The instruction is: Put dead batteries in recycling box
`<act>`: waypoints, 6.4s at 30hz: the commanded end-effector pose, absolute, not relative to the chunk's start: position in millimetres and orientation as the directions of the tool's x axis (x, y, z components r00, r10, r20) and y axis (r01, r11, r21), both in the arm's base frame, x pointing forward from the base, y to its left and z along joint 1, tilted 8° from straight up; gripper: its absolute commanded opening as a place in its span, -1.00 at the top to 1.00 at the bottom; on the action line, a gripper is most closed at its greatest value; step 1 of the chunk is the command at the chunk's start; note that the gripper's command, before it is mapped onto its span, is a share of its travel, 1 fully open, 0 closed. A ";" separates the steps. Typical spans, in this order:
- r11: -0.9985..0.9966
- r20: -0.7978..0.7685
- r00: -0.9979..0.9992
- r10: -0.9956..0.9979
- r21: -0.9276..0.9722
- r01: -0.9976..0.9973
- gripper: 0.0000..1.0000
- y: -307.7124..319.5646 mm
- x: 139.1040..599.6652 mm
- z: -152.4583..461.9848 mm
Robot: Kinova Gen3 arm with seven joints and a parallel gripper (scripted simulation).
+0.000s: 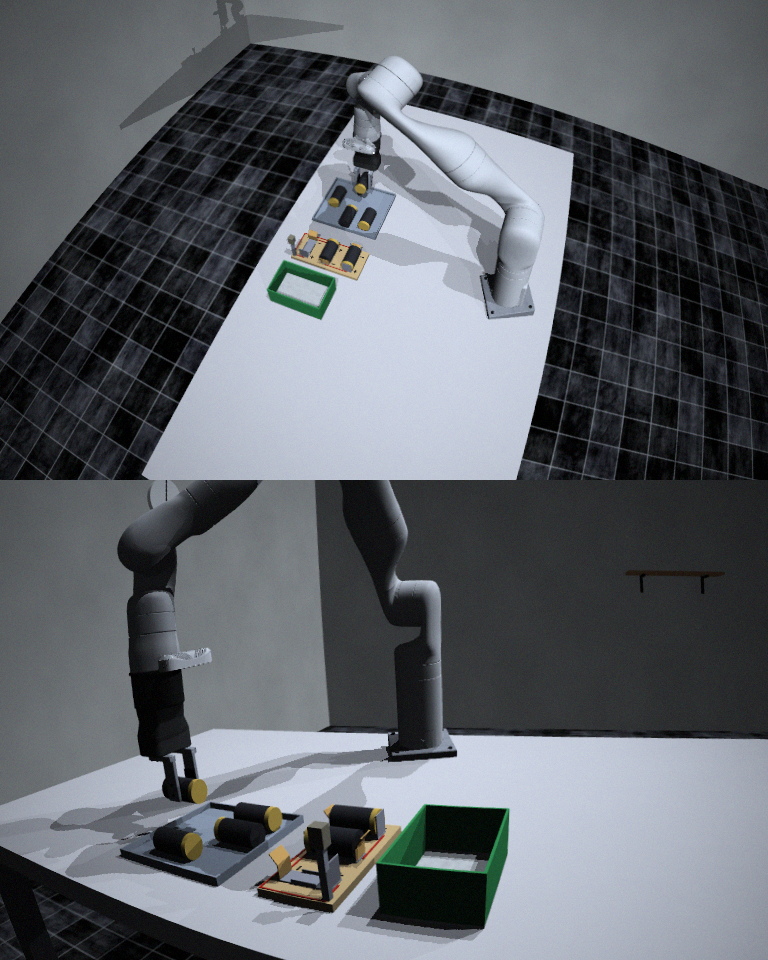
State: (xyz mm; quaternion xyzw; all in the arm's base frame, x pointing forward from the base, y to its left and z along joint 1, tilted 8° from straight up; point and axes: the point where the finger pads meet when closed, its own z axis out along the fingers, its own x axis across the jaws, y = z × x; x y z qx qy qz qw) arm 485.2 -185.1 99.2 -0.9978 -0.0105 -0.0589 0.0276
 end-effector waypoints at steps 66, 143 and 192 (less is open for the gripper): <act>-0.998 0.120 0.993 0.018 -0.053 0.024 -0.81 -183.7 489.4 68.3; -0.998 0.120 0.993 0.018 -0.053 0.025 -0.81 -147.8 543.2 195.4; -0.998 0.120 0.993 0.018 -0.053 0.025 -0.81 -143.0 553.5 109.7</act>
